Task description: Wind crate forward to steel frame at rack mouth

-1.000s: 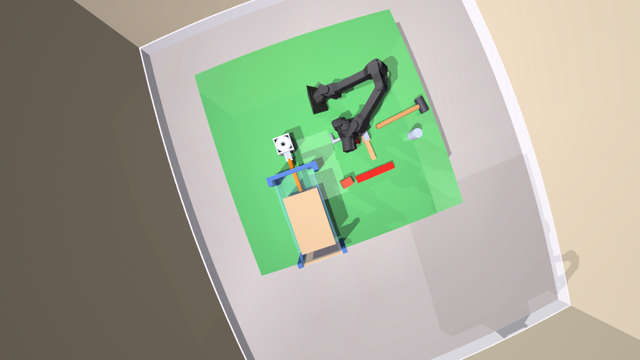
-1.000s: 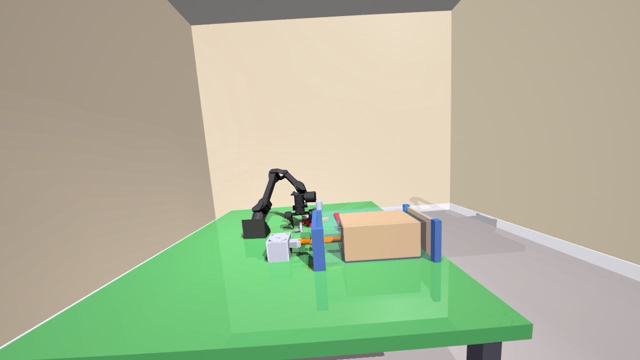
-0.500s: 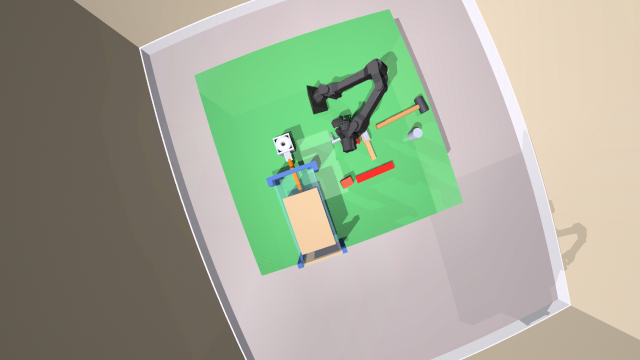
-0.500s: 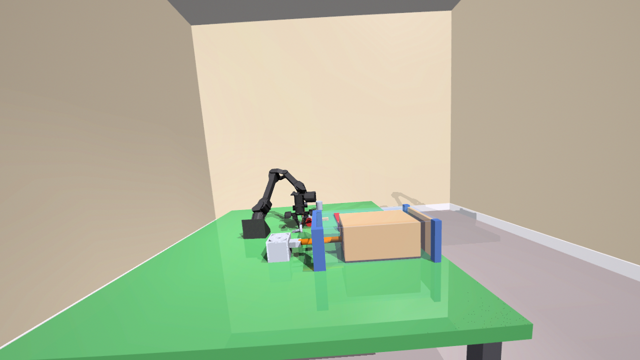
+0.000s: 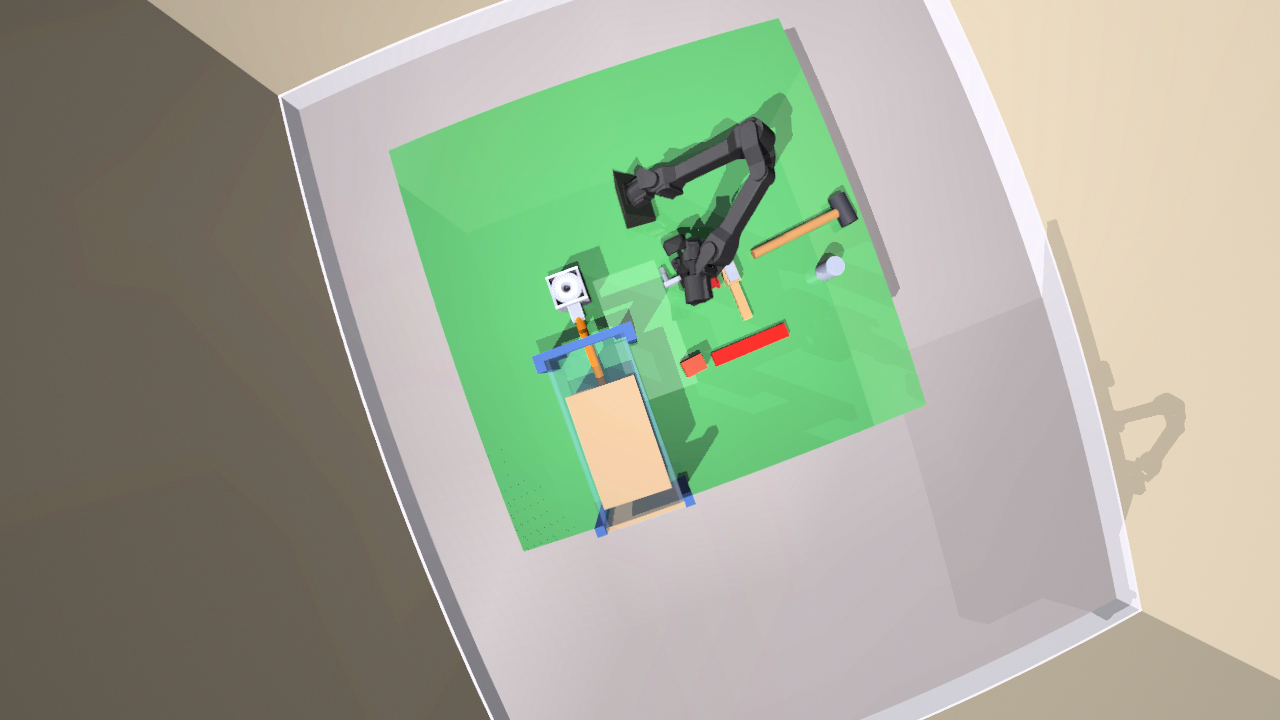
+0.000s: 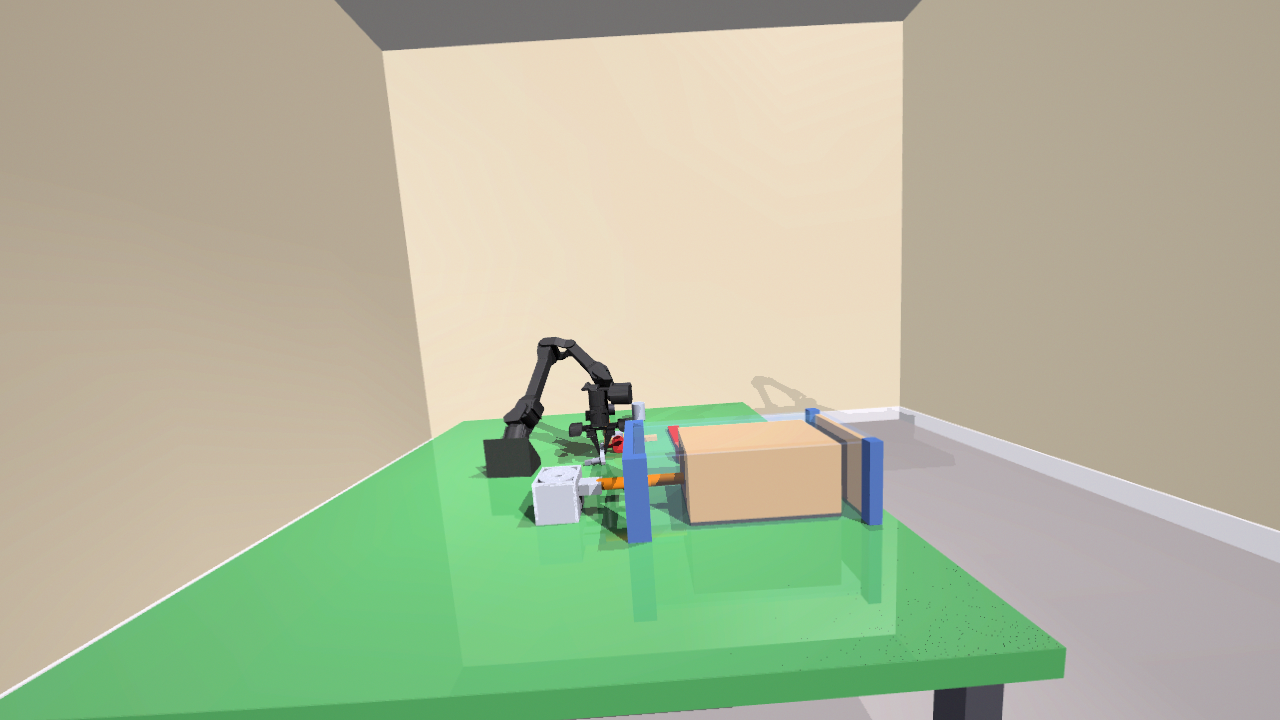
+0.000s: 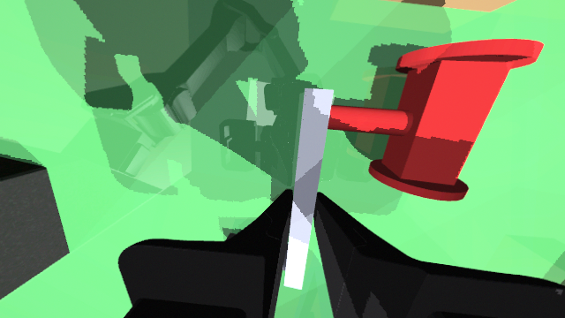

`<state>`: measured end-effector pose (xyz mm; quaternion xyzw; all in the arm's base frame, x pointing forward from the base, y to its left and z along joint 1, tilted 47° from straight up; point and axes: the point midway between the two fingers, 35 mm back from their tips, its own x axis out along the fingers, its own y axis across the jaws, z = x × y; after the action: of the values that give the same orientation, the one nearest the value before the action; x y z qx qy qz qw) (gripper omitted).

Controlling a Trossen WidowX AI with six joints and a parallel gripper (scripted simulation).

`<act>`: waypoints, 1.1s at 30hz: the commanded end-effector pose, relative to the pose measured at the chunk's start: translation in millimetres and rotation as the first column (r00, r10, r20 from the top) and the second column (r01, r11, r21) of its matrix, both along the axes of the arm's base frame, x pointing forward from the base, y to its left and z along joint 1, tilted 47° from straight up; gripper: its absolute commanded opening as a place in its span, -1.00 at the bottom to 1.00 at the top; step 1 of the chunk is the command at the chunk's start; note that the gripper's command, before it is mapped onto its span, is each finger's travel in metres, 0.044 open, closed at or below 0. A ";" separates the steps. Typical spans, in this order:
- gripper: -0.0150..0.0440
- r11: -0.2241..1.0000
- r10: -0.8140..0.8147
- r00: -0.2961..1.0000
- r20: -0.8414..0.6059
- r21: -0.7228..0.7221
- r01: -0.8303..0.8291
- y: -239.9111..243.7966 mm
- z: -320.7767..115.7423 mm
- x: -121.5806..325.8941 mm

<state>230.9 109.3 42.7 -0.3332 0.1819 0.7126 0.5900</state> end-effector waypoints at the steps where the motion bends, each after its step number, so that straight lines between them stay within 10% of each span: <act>1: -0.49 1.000 -0.011 1.000 -0.001 -0.007 0.011 -9.7 7.3 5.5; 12: -0.49 0.994 -0.106 0.992 -0.062 -0.010 0.105 -110.2 102.3 12.4; 33: -0.49 0.994 -0.112 0.991 -0.071 -0.006 0.112 -110.0 102.9 11.5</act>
<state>242.4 -0.8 145.6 -0.2992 0.2201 0.6902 0.6211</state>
